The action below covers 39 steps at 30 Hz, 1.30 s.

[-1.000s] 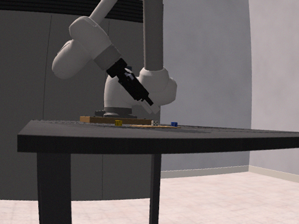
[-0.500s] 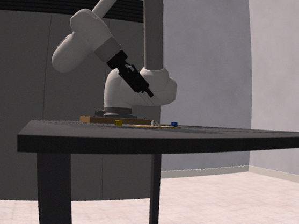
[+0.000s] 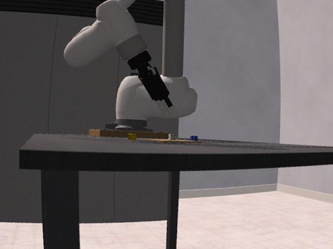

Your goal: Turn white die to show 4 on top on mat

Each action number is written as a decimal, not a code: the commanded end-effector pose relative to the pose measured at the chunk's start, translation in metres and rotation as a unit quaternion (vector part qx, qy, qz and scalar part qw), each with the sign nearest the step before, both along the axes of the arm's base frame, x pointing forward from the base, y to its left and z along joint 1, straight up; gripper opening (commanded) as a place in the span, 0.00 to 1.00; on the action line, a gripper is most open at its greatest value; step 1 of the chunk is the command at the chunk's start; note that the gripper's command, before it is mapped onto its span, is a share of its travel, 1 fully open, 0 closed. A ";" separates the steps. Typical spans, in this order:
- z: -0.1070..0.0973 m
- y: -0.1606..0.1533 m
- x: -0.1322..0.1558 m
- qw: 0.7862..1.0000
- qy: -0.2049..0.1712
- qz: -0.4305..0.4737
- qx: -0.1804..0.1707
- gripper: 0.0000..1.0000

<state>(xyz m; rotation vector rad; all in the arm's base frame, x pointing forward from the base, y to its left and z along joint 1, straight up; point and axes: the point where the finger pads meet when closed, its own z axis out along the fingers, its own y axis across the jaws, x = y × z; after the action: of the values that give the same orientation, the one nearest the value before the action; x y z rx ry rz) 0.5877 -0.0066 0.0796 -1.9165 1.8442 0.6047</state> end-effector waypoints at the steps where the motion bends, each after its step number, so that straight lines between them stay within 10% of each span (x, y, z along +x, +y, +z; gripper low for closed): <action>1: 0.002 0.001 0.001 0.999 -0.002 -0.001 -0.037 0.33; 9: 0.004 0.005 0.000 0.999 -0.001 -0.001 -0.046 0.33; 17: 0.005 0.008 0.000 0.987 -0.005 0.000 -0.158 0.33; 26: 0.007 0.013 -0.001 0.984 -0.006 0.000 -0.176 0.33; 38: 0.009 0.022 0.000 0.955 -0.012 0.000 -0.295 0.33; 39: 0.009 0.022 0.000 0.955 -0.012 0.000 -0.295 1.00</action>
<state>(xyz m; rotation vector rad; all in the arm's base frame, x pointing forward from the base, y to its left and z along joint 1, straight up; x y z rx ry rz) 0.5880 0.0141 0.0890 -2.2568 2.1737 0.0140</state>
